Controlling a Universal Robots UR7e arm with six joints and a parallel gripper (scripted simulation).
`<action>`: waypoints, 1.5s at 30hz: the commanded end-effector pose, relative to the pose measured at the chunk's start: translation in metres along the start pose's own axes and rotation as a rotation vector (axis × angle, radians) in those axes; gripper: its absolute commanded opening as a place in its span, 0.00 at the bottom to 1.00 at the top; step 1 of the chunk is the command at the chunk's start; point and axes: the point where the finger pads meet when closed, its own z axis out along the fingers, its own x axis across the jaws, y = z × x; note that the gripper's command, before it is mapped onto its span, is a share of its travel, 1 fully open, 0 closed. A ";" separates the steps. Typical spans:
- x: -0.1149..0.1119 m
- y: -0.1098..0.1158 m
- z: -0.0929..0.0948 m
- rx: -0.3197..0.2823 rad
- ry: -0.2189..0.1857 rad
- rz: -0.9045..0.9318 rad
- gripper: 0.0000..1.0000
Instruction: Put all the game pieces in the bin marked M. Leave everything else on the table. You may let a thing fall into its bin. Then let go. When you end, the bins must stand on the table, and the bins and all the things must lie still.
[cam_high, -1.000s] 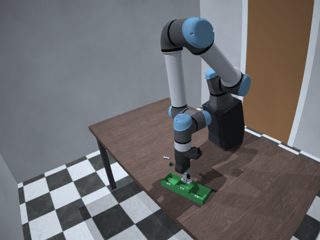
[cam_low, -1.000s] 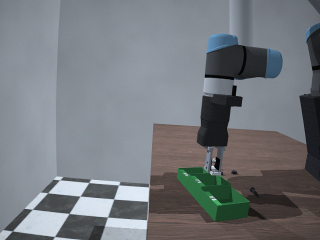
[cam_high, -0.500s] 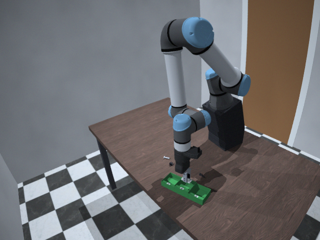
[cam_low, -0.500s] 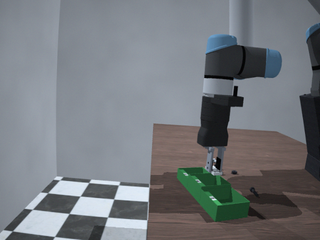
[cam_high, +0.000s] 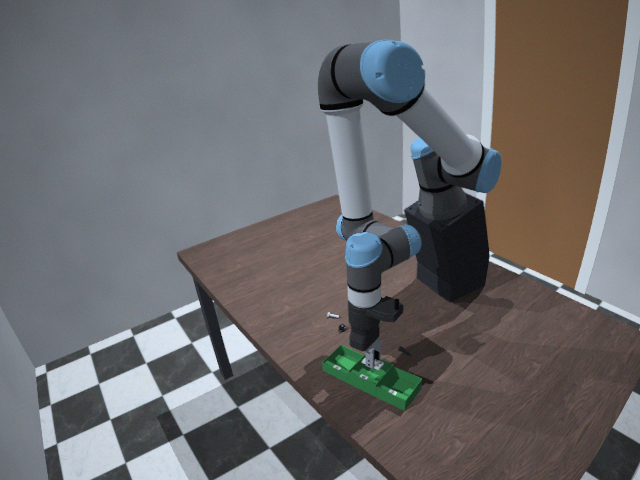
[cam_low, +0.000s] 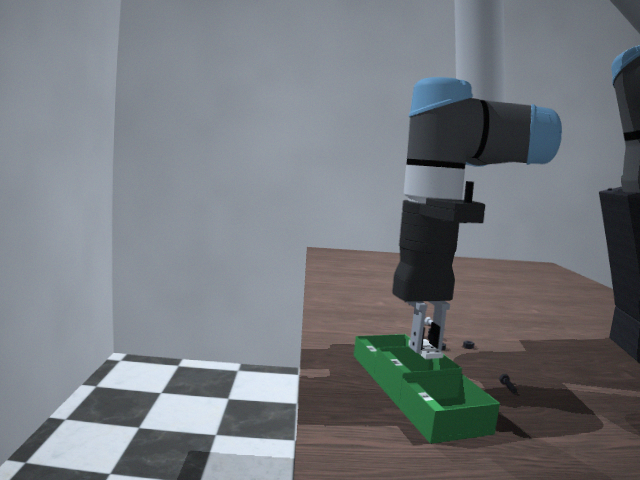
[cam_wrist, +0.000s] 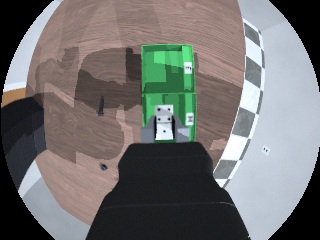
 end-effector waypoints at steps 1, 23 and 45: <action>0.002 0.001 0.013 -0.001 0.005 0.002 0.49; 0.003 0.001 0.040 -0.001 0.005 0.001 0.49; 0.002 0.000 0.040 0.000 0.003 0.000 0.65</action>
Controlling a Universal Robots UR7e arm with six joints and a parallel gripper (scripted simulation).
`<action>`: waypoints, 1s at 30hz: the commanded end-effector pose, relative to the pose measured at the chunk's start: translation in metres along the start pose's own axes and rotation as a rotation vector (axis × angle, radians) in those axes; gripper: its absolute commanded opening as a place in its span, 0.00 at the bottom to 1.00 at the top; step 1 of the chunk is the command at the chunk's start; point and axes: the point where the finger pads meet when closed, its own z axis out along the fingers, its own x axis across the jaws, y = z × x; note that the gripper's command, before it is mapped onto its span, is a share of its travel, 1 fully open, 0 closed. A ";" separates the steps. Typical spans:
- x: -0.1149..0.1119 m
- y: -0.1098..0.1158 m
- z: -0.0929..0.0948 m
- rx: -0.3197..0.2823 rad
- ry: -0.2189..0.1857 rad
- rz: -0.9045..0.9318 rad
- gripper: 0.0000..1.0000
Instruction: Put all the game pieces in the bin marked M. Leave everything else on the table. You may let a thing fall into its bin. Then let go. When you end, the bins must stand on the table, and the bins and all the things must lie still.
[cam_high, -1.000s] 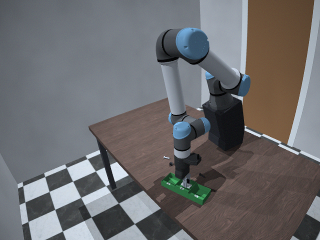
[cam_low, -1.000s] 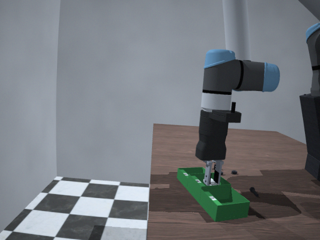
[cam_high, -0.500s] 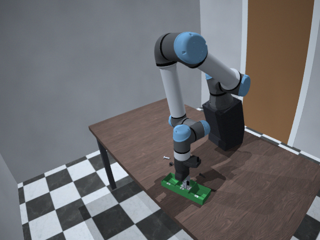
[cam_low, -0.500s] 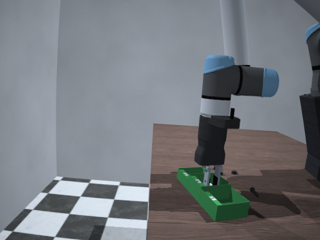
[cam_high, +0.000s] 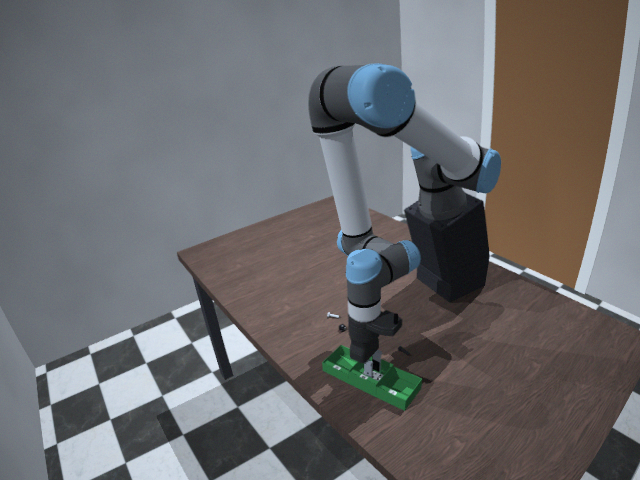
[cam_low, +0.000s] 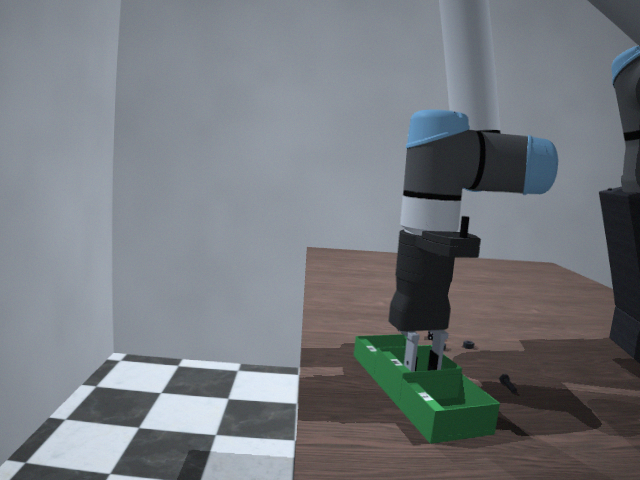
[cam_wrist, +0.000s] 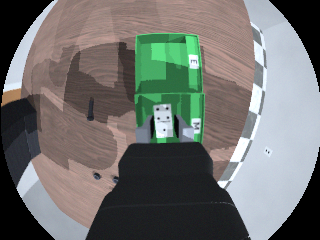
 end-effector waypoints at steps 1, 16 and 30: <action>0.001 0.000 0.000 0.000 0.002 0.000 0.65; 0.000 0.000 -0.012 0.001 0.001 0.000 0.65; 0.000 -0.001 -0.028 0.001 0.001 -0.001 0.65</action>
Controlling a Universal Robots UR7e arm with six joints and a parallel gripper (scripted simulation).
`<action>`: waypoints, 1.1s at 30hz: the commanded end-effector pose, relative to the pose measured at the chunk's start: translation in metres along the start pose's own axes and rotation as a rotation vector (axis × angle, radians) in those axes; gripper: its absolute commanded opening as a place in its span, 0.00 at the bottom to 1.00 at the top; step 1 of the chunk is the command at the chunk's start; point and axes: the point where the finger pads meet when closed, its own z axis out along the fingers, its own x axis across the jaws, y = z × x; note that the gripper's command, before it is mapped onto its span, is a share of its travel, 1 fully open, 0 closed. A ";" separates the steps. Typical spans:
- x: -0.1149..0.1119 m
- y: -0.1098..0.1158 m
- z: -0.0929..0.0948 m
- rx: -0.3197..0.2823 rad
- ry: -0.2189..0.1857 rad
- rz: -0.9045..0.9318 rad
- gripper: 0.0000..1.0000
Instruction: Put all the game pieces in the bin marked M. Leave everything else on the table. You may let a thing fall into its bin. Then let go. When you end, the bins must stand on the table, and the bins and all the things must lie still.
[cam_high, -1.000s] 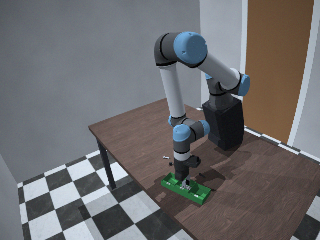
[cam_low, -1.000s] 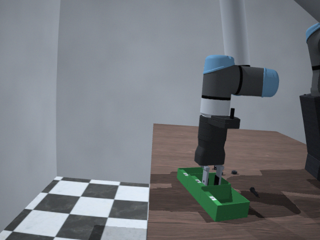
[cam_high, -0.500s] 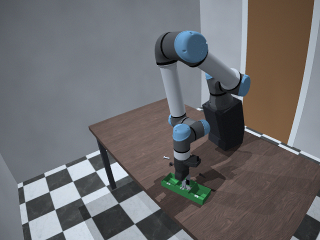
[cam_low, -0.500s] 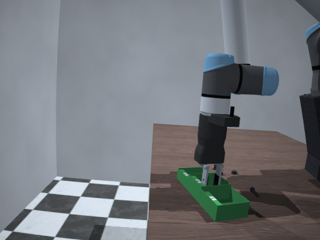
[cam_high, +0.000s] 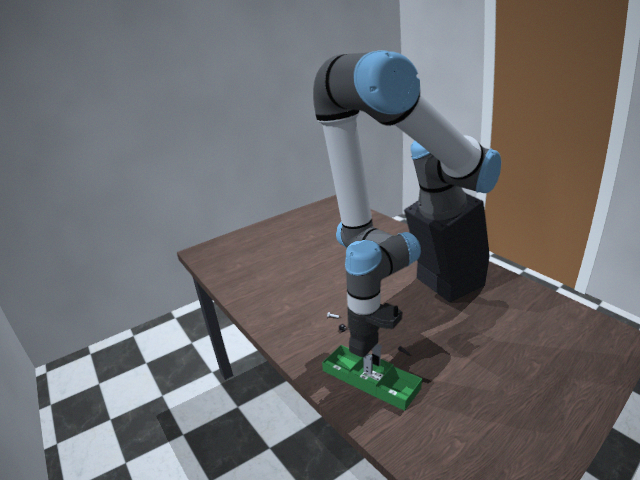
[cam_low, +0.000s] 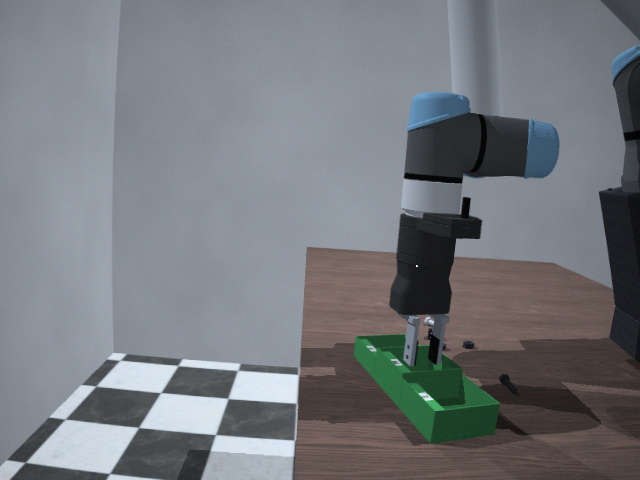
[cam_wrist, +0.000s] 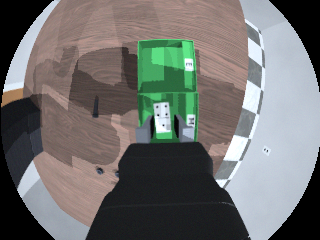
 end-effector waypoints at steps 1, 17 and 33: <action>-0.001 -0.001 -0.007 0.001 -0.003 -0.002 0.65; 0.000 -0.001 -0.030 0.000 -0.001 -0.001 0.65; -0.033 0.048 -0.033 0.001 -0.002 0.220 0.64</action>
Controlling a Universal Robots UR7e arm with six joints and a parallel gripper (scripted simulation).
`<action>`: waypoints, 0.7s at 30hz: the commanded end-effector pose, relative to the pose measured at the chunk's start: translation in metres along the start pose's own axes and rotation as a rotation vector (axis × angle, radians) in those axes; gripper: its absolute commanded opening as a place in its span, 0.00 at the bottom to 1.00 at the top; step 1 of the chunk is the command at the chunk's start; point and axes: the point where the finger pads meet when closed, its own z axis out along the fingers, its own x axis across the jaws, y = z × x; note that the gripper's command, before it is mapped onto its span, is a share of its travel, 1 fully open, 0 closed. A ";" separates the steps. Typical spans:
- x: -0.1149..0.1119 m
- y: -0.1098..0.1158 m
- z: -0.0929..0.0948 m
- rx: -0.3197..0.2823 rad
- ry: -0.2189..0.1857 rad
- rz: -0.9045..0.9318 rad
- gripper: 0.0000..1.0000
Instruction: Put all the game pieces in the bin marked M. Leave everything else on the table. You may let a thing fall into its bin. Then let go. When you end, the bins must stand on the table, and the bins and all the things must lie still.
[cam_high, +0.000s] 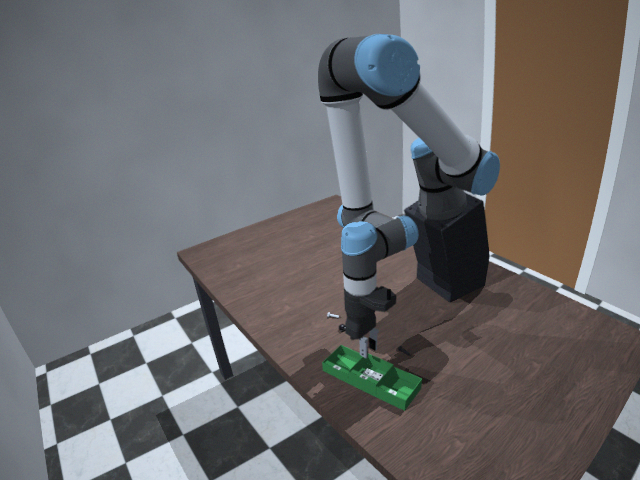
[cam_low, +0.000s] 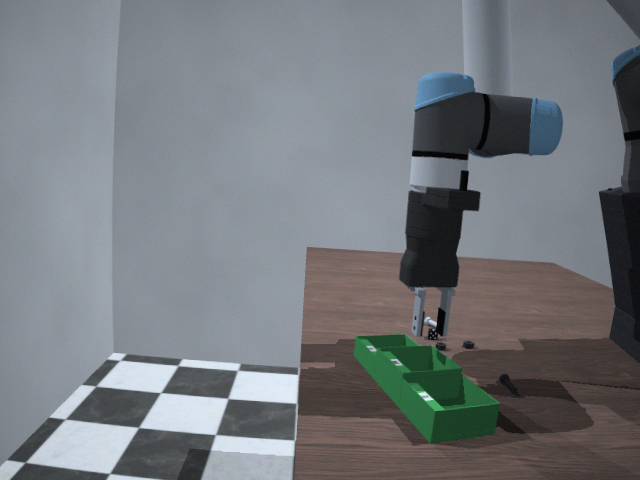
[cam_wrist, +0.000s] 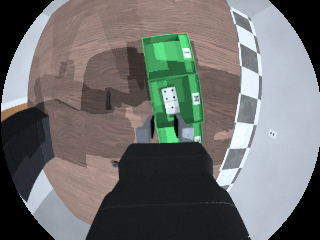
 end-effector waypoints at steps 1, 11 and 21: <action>-0.015 0.034 -0.003 0.002 0.005 0.157 0.64; -0.046 0.101 -0.005 0.003 0.008 0.310 0.64; -0.075 0.162 -0.008 0.003 0.008 0.310 0.64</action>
